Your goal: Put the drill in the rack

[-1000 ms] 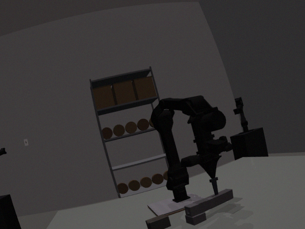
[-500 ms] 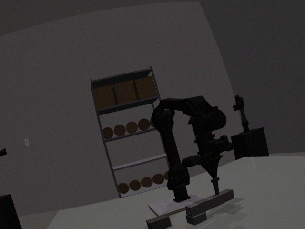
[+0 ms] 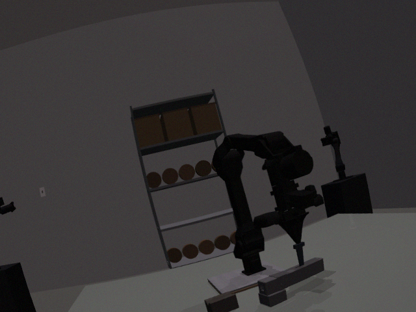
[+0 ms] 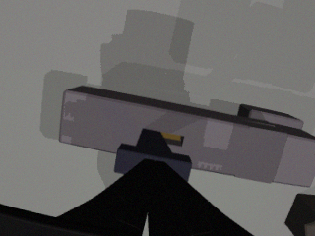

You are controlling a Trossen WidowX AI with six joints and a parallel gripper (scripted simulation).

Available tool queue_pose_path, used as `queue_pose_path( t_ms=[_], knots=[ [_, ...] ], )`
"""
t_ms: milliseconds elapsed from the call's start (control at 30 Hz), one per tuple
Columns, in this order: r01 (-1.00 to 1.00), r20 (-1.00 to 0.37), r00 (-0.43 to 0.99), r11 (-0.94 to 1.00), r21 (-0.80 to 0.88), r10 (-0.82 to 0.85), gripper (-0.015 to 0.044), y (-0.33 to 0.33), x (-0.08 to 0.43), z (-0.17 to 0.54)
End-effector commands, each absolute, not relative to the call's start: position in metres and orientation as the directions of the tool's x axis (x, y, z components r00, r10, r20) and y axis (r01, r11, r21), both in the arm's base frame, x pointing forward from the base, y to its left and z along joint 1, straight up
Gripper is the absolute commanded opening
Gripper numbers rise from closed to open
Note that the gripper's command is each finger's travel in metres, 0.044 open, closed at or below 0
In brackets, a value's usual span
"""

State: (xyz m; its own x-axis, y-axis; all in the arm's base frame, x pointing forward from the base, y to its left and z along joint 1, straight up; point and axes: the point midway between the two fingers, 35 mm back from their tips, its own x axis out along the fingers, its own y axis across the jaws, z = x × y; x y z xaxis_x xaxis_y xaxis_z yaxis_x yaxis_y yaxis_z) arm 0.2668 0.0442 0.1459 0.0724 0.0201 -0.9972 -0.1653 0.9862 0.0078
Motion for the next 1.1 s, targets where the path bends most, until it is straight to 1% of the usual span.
queue_pose_path(
  t_ms=[0,1067],
  knots=[
    [-0.162,-1.0,0.026,0.987,0.0,0.004,0.0,0.04,0.26,0.131],
    [-0.162,-1.0,0.026,0.987,0.0,0.004,0.0,0.039,0.259,0.116]
  ],
)
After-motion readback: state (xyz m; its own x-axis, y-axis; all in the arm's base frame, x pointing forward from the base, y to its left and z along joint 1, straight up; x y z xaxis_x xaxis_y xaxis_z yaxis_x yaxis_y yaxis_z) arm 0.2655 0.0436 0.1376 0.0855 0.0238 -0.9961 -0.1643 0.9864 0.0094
